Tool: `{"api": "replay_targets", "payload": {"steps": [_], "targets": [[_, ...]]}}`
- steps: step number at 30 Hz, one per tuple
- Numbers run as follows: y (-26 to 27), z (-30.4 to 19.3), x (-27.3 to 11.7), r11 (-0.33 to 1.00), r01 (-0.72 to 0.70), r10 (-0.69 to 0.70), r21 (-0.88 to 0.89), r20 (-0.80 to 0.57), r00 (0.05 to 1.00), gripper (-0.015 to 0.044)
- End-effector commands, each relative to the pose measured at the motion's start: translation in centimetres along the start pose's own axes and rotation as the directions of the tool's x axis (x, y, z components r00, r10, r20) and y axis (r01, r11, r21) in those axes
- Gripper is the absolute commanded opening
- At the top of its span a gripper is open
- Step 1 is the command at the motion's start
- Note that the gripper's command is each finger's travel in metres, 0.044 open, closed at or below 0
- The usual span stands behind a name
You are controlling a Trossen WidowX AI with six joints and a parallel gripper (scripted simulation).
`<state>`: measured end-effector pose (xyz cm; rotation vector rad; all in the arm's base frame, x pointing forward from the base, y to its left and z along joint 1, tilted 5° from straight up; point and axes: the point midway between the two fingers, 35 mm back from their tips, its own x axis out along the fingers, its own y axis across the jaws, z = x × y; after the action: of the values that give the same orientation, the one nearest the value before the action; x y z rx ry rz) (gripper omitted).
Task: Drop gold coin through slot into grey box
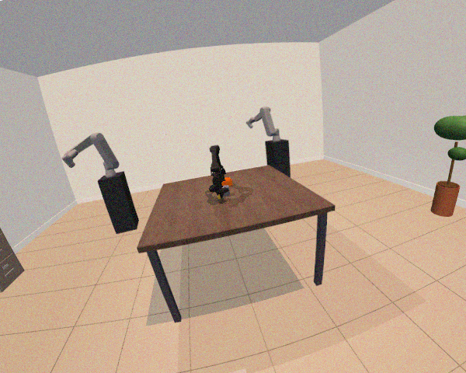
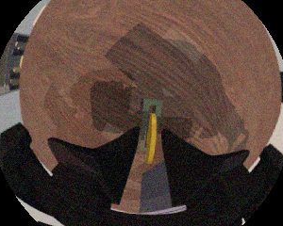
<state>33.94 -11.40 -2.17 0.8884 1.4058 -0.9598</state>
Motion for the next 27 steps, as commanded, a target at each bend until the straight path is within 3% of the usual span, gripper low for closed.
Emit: {"api": "replay_targets", "payload": {"steps": [1, 4, 13, 27], "targets": [[0.1, 0.0, 0.0, 1.000, -0.005, 0.005, -0.004, -0.001, 1.000, 0.0056], [0.1, 0.0, 0.0, 1.000, -0.005, 0.005, -0.004, -0.001, 1.000, 0.0000], [0.1, 0.0, -0.1, 1.000, -0.005, 0.005, -0.004, -0.001, 1.000, 0.0000], [0.3, 0.2, -3.6, 1.000, -0.006, 0.006, -0.004, -0.001, 1.000, 0.0000]]}}
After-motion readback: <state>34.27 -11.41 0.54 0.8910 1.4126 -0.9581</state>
